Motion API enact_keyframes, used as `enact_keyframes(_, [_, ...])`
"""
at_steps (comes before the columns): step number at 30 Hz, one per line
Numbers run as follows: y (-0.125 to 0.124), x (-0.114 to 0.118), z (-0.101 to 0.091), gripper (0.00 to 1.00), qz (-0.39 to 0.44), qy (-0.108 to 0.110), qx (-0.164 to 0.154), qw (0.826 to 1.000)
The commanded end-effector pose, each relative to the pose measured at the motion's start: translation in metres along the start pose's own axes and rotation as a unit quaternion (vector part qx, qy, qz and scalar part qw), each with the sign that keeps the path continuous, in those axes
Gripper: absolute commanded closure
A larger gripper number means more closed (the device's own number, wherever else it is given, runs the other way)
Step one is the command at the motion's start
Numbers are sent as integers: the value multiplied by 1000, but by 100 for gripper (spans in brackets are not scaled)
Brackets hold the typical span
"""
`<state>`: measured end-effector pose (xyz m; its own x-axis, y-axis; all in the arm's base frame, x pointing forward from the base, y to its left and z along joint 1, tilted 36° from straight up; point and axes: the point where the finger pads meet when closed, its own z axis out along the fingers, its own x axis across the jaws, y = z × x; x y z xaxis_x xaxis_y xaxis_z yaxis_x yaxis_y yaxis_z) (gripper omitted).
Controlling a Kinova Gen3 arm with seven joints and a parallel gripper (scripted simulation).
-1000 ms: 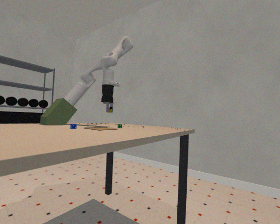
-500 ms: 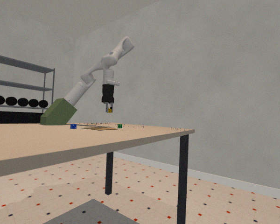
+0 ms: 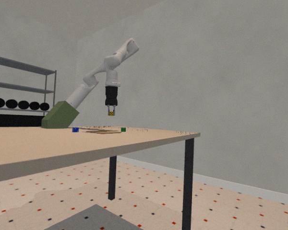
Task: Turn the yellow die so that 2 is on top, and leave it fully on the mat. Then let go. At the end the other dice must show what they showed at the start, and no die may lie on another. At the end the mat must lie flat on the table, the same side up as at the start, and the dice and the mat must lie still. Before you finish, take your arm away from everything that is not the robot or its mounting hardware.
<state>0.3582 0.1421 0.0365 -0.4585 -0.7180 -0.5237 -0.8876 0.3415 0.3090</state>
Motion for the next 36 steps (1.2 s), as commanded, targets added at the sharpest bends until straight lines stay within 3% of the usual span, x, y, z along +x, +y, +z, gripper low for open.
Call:
enact_keyframes(1, [-5,2,1,51,32,1,0,1000])
enact_keyframes(7, [-15,8,2,51,137,0,0,991])
enact_keyframes(13, [-25,13,3,51,244,-1,0,970])
enact_keyframes(16, [-27,14,3,51,261,-1,0,965])
enact_keyframes(23, [-36,20,4,51,382,-1,0,924])
enact_keyframes(30, [-44,26,4,51,492,0,1,871])
enact_keyframes(32, [-44,26,4,51,492,0,1,871])
enact_keyframes(36, [-48,28,4,51,549,1,2,836])
